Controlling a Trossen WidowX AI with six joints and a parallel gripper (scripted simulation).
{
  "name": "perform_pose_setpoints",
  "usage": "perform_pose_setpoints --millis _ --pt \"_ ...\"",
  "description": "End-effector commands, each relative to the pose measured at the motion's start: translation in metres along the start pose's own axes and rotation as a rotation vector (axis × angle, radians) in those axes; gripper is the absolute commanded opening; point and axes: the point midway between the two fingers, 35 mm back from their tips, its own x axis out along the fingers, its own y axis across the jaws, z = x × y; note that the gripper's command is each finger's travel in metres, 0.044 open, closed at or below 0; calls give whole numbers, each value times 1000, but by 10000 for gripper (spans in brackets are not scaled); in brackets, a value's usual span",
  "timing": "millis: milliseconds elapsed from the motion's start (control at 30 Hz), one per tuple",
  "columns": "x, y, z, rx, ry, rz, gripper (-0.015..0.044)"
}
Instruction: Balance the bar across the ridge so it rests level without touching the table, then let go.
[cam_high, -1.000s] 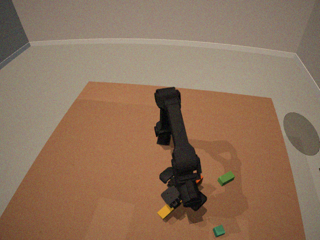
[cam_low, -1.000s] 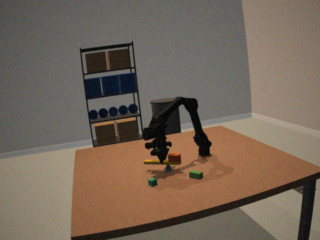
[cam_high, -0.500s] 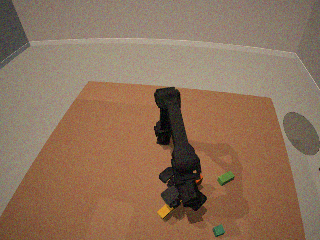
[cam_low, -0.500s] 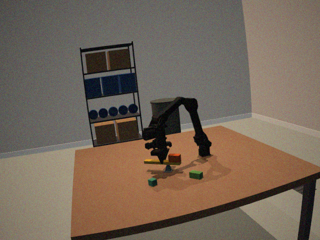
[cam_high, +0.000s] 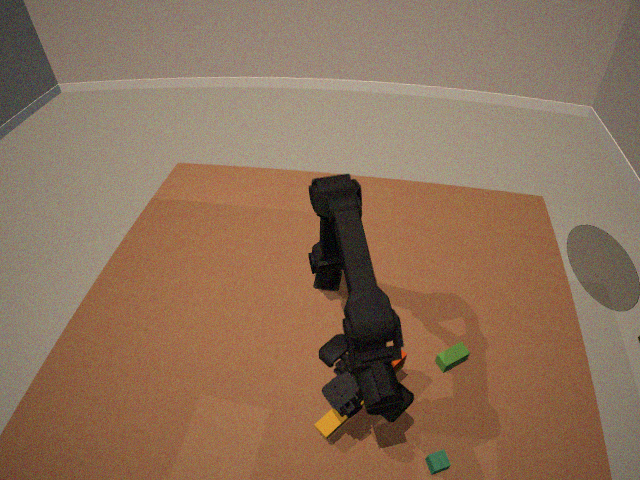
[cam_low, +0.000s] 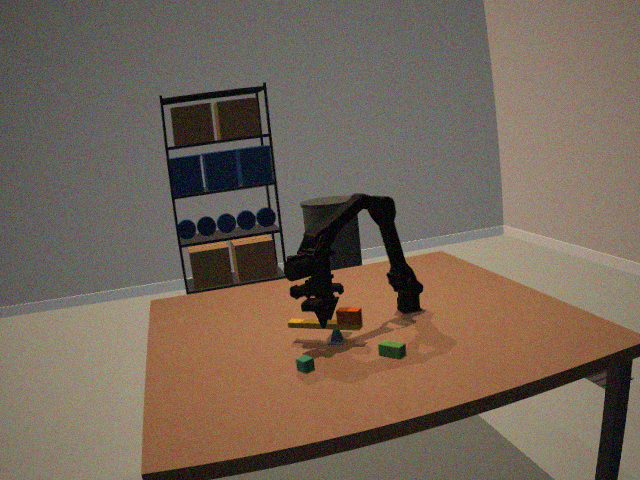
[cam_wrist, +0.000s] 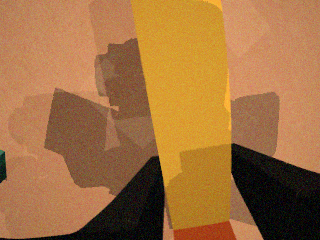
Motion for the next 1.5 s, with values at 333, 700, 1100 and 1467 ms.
perform_pose_setpoints --millis 333,700,1100,1467 --pt "0 0 0 0 1 -1 185" --pt "0 0 0 0 1 -1 342" --pt "-56 5 3 0 0 0 440" --pt "-100 1 0 0 0 0 440"
